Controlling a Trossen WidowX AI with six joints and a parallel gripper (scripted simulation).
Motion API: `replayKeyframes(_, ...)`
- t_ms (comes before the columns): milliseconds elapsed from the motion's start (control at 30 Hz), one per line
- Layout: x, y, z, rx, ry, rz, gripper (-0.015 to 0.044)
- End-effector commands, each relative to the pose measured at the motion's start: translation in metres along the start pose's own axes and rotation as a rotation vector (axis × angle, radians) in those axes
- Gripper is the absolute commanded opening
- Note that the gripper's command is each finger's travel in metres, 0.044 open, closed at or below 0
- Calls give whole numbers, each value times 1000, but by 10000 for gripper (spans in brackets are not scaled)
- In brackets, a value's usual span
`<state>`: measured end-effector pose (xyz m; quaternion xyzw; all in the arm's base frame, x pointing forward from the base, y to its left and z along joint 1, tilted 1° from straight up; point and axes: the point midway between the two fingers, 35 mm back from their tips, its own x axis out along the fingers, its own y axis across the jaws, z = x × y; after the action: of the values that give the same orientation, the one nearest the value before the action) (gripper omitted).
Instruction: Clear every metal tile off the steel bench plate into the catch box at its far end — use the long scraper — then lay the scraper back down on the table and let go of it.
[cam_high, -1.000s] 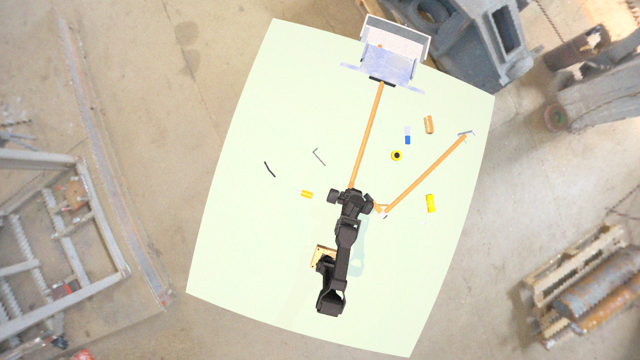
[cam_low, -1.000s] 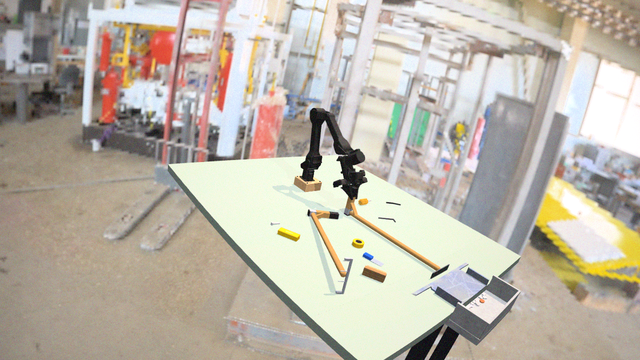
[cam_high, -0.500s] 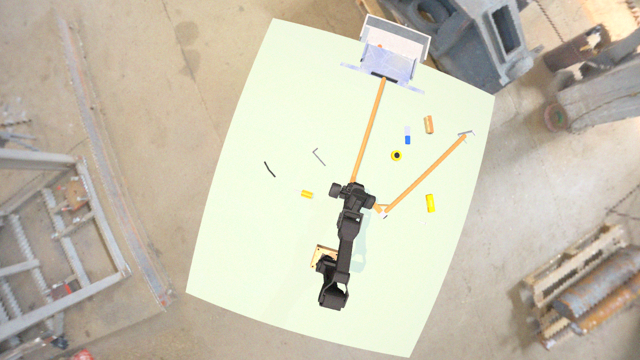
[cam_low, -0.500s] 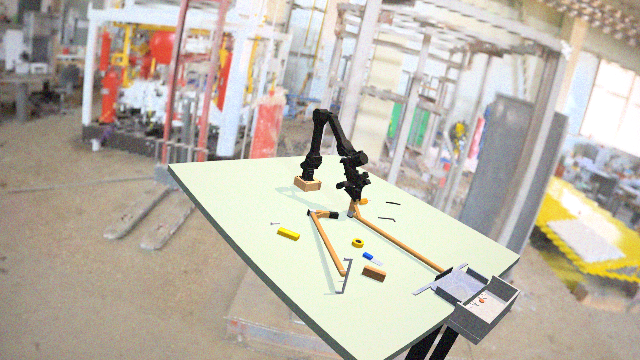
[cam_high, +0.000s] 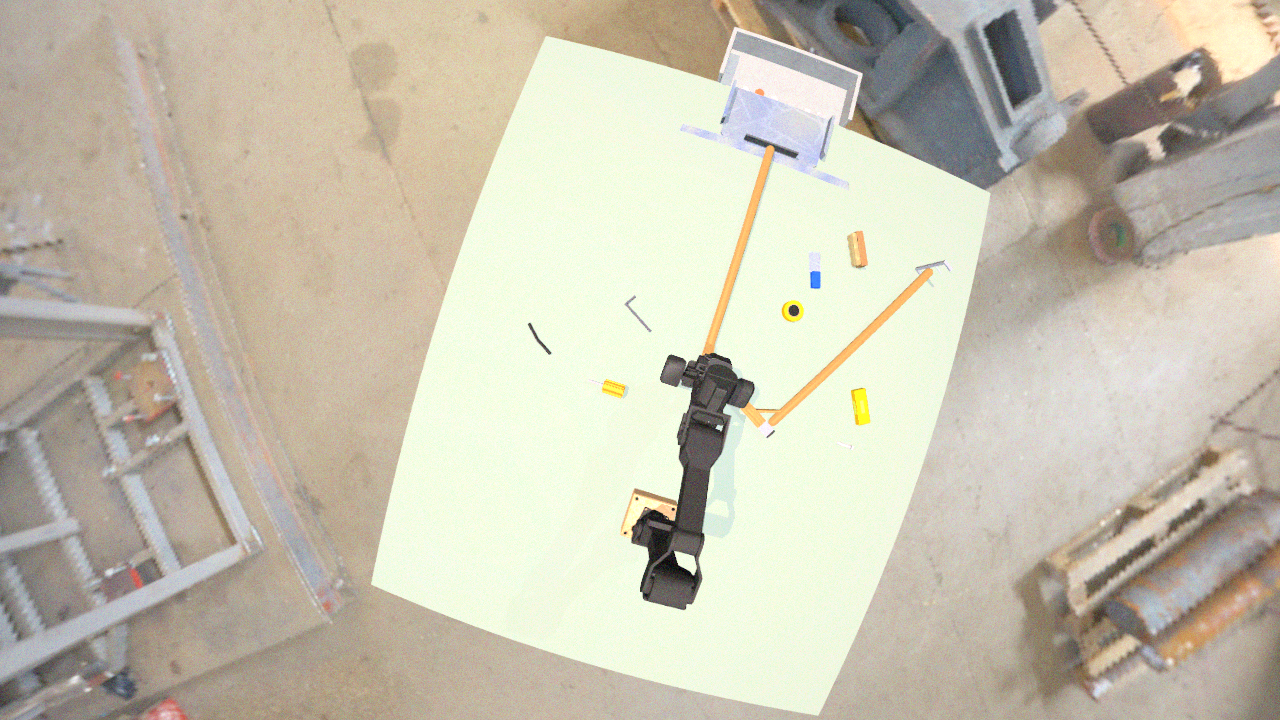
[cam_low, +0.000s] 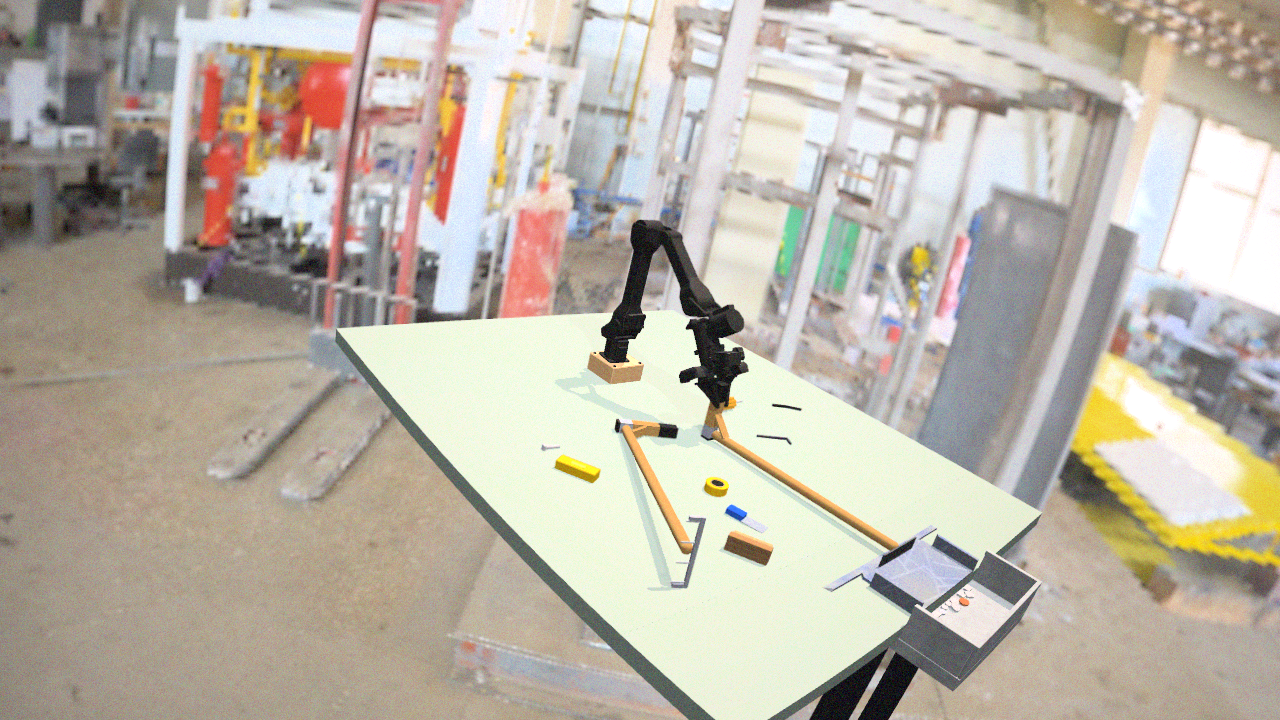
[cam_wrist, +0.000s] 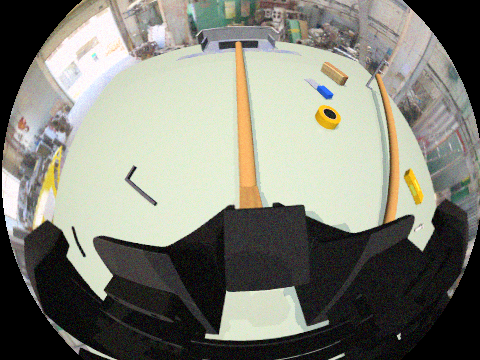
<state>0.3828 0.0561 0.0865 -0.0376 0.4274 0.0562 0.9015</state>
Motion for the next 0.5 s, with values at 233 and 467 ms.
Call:
replayKeyframes(233,10,1,21,0,-16,2,0)
replayKeyframes(467,16,1,28,0,-17,2,0)
